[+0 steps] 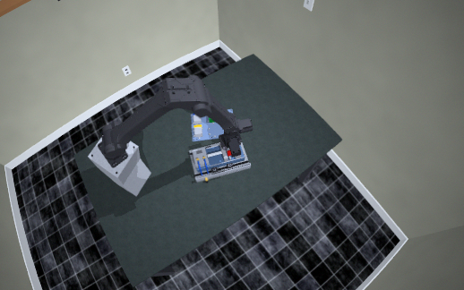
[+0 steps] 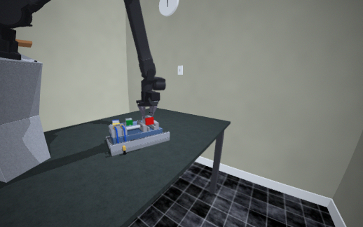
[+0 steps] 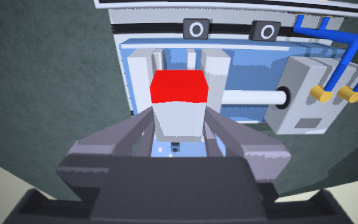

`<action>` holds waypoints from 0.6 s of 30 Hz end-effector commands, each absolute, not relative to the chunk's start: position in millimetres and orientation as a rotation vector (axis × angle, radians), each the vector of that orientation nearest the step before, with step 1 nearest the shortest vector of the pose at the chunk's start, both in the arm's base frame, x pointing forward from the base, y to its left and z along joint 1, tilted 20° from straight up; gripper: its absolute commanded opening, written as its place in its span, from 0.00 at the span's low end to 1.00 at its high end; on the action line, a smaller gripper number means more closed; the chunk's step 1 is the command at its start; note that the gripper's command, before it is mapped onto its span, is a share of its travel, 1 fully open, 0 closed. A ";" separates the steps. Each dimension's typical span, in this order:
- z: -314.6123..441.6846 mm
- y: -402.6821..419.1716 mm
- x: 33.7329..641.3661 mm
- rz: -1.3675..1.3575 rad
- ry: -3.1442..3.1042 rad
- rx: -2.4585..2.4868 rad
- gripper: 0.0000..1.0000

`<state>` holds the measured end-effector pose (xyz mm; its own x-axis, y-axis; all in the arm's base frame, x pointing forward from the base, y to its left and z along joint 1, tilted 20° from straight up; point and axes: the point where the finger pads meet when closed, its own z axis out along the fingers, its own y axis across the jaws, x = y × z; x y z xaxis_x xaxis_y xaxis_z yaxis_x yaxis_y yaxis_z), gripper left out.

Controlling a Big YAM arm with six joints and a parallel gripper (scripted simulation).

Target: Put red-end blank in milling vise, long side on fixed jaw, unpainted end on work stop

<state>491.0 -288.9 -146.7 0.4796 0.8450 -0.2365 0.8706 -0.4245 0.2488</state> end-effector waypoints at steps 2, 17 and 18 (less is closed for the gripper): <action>-137.4 -296.8 508.4 -0.073 1.433 2.365 0.00; -140.6 -297.3 507.9 -0.076 1.435 2.367 0.00; -139.4 -297.6 508.4 -0.075 1.434 2.366 0.00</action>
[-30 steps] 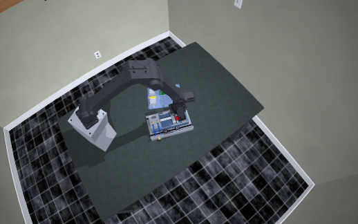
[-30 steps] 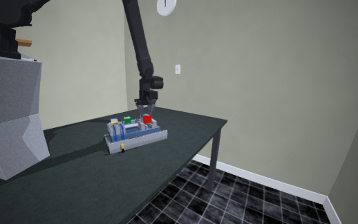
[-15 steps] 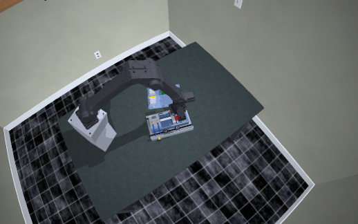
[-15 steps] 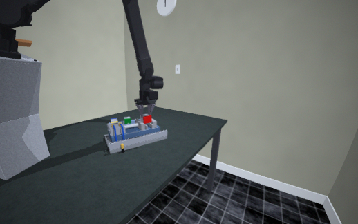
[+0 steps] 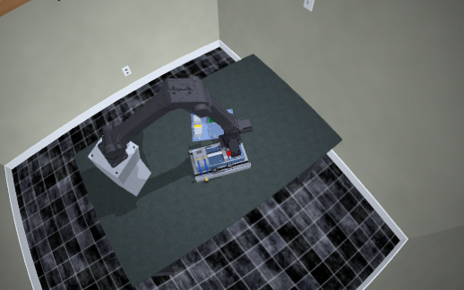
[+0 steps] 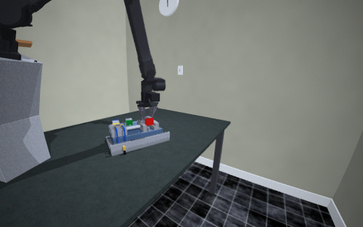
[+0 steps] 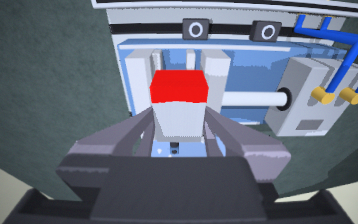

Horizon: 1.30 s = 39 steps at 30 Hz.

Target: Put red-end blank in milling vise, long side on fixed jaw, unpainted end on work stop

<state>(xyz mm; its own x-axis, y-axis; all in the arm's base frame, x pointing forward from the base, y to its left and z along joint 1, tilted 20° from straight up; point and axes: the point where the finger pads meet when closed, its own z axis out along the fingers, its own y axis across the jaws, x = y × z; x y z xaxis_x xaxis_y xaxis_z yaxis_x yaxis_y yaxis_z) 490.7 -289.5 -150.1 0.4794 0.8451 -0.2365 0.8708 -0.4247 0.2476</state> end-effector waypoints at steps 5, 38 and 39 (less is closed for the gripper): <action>-138.8 -297.7 508.6 -0.074 1.433 2.365 0.00; -144.8 -297.8 506.6 -0.079 1.437 2.369 0.00; -146.1 -298.2 506.2 -0.080 1.436 2.370 0.00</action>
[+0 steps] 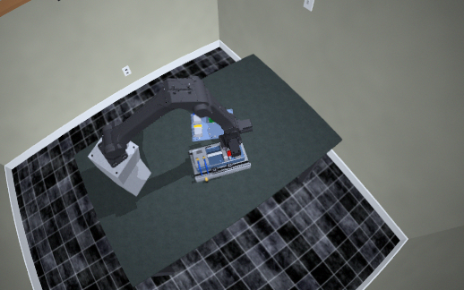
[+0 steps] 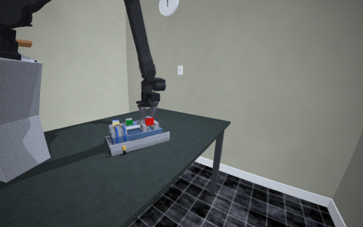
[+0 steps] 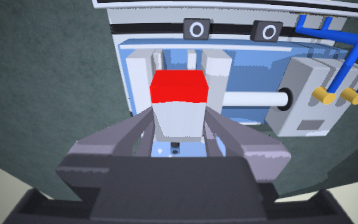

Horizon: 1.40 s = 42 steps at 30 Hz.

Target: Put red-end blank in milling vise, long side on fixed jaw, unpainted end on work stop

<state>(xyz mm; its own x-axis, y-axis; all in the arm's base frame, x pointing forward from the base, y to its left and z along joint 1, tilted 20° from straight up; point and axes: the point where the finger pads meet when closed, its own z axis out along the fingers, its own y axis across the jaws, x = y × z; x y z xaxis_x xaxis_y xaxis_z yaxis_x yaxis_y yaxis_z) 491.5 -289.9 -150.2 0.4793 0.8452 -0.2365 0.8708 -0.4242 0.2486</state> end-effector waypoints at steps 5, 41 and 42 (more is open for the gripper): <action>-141.5 -301.3 508.4 -0.072 1.427 2.365 0.00; -142.8 -298.8 509.2 -0.073 1.433 2.364 0.00; -142.8 -298.8 509.2 -0.073 1.433 2.364 0.00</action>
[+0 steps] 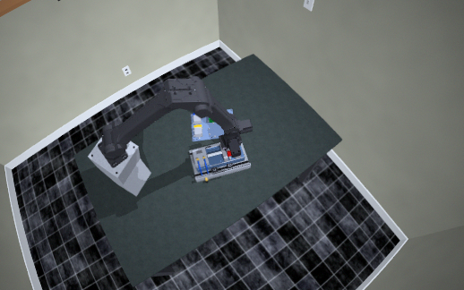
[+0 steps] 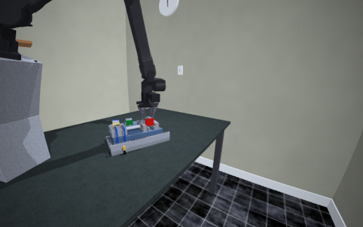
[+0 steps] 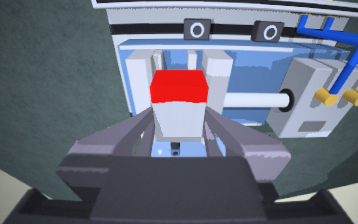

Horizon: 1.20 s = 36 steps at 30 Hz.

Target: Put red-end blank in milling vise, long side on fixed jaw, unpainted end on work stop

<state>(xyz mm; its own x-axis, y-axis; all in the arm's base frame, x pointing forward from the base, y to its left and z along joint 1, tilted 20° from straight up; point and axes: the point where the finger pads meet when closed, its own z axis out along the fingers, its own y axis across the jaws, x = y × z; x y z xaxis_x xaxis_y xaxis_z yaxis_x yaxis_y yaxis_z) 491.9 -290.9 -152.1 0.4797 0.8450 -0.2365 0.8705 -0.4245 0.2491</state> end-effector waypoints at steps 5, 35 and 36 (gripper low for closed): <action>-143.2 -298.8 509.1 -0.073 1.433 2.364 0.00; -144.8 -300.7 507.9 -0.075 1.430 2.368 0.00; -144.8 -300.7 507.9 -0.075 1.430 2.368 0.00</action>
